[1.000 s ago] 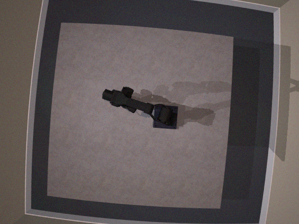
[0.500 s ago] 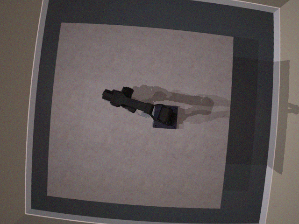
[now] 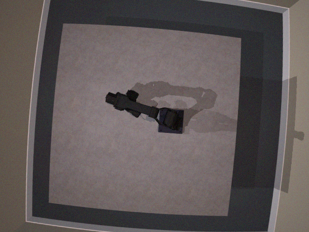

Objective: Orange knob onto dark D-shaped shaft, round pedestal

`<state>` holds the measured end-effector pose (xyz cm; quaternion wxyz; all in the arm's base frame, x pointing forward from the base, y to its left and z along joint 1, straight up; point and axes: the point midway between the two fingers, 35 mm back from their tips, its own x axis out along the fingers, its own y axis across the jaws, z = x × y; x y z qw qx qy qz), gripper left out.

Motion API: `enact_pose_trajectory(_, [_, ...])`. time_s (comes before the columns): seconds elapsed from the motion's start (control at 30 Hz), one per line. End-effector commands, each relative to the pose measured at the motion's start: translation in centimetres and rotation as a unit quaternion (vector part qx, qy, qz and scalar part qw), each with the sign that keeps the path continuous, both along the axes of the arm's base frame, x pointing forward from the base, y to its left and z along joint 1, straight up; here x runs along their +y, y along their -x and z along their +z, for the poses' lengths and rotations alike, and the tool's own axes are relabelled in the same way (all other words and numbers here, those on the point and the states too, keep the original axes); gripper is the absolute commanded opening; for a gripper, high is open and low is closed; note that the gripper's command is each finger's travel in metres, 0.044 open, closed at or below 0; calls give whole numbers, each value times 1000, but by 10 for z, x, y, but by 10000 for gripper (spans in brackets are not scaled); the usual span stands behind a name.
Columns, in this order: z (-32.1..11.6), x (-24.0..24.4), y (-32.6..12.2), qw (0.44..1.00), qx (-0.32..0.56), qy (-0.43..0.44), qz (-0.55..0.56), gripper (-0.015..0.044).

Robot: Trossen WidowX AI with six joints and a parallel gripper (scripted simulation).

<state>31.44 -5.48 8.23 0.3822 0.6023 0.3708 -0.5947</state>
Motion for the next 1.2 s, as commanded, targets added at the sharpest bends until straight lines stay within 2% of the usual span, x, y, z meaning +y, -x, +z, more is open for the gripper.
enact_pose_trajectory(0.0, [2, 0, -1, 999, -2, 0, -54, 0])
enact_pose_trajectory(1.17, [-1, 0, 0, 997, -2, 0, -75, 0])
